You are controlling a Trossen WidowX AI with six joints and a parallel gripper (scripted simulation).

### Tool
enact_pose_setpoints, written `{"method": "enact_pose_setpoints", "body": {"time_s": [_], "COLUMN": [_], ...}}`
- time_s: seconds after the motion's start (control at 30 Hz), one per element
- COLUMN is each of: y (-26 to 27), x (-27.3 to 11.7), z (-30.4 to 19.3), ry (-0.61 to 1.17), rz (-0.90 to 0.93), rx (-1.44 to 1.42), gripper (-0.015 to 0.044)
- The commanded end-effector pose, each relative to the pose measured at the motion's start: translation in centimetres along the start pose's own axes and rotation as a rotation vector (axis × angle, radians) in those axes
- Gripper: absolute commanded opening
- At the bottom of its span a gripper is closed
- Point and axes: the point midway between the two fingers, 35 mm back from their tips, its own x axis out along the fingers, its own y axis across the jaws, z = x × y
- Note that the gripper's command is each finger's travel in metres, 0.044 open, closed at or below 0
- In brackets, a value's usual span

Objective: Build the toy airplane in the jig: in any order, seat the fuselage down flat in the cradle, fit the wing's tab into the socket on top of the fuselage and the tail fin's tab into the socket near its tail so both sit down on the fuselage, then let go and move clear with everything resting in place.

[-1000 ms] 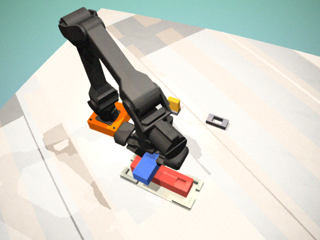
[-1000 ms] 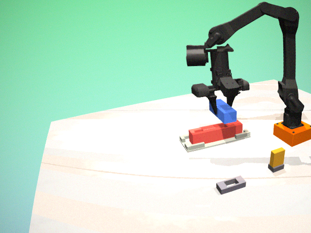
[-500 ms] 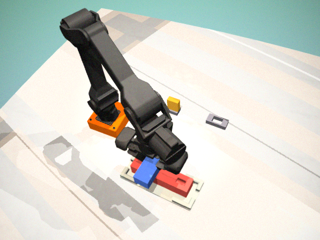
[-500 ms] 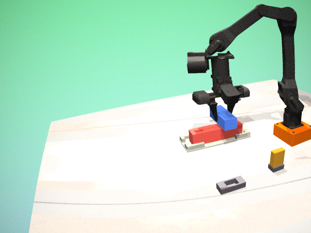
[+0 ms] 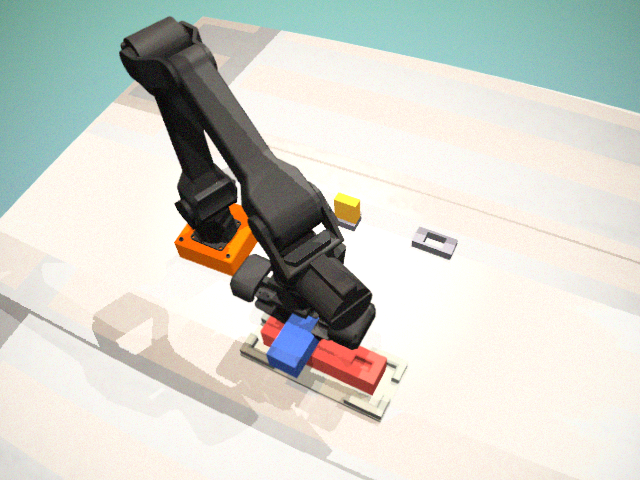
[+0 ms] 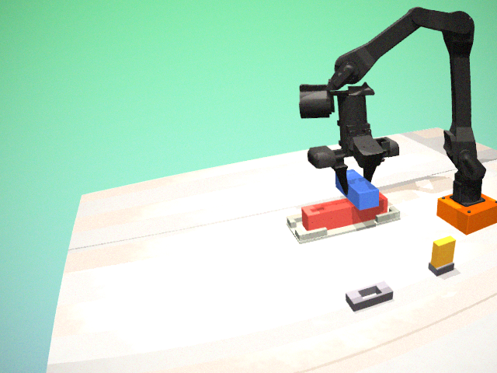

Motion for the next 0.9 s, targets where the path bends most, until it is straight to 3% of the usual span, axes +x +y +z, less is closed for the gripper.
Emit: {"method": "enact_pose_setpoints", "body": {"time_s": [0.0,0.43,0.7,0.87], "y": [0.0,0.0,-0.1,-0.3], "x": [0.0,0.0,-0.3,-6.4], "z": [0.0,0.0,0.0,-0.1], "ry": [0.000,0.000,0.001,0.003], "rz": [-0.001,-0.001,-0.001,0.001], "rx": [0.000,0.000,0.000,-0.003], "gripper": [0.0111,0.0440,0.0440,0.0440]}}
